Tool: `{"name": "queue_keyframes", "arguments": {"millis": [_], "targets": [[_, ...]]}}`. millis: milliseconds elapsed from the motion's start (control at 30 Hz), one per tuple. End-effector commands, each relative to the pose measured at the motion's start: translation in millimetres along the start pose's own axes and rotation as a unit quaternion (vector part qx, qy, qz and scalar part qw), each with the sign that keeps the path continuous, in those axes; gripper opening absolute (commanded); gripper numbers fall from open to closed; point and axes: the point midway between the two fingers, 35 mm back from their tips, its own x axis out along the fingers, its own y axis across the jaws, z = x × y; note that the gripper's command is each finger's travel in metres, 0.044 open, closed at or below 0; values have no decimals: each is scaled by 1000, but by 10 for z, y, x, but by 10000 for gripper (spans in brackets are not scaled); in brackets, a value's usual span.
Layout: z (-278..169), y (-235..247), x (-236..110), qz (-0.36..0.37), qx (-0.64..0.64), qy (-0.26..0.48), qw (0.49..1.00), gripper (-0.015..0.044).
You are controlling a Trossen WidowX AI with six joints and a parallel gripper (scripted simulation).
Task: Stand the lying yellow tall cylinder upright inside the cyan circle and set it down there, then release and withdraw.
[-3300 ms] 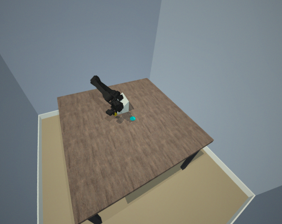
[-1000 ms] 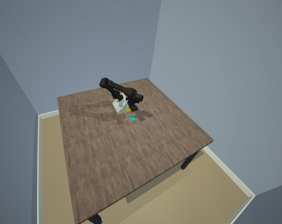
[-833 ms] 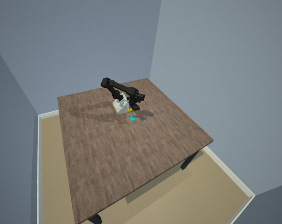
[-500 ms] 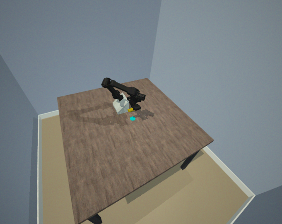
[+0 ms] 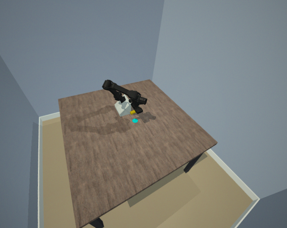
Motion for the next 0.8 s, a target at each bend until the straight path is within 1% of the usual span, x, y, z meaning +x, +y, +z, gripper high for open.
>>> {"name": "queue_keyframes", "arguments": {"millis": [0, 767], "targets": [[-9, 23, 31, 13, -3, -15, 1000, 105], [-27, 85, 123, 61, -15, -91, 994, 105]]}}
